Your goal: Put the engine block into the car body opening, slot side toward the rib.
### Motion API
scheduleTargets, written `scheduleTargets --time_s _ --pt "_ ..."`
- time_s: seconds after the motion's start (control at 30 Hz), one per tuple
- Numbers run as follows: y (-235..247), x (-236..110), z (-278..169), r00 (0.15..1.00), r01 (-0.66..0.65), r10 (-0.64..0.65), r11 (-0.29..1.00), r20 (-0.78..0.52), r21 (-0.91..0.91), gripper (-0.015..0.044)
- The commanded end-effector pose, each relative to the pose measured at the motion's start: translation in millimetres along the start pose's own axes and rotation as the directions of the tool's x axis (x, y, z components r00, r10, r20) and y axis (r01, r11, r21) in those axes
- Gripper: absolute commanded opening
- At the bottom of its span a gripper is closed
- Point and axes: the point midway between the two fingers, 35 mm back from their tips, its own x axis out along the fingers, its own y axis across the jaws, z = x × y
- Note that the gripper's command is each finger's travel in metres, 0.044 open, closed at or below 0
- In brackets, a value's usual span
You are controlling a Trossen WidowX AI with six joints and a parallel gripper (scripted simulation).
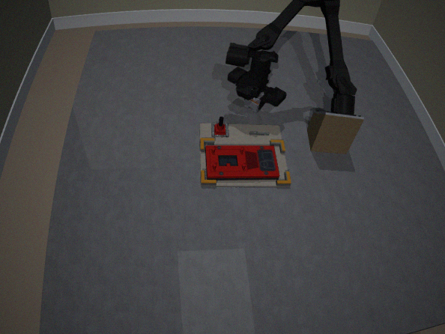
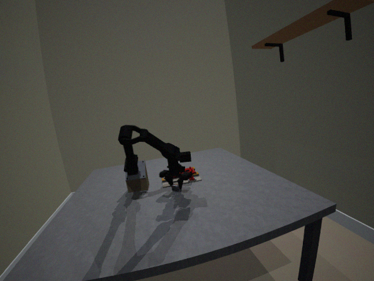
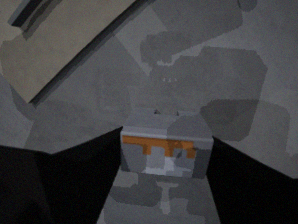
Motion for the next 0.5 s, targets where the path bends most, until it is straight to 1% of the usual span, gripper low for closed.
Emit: scheduleTargets --time_s 0.0,0.47 --pt "-1.0 -6.4 2.4 1.0 -0.002 0.002 1.0 0.011 0.003 0.0" --pt "-0.9 -47.9 5.8 1.0 -0.007 0.007 1.0 0.019 0.004 0.0"
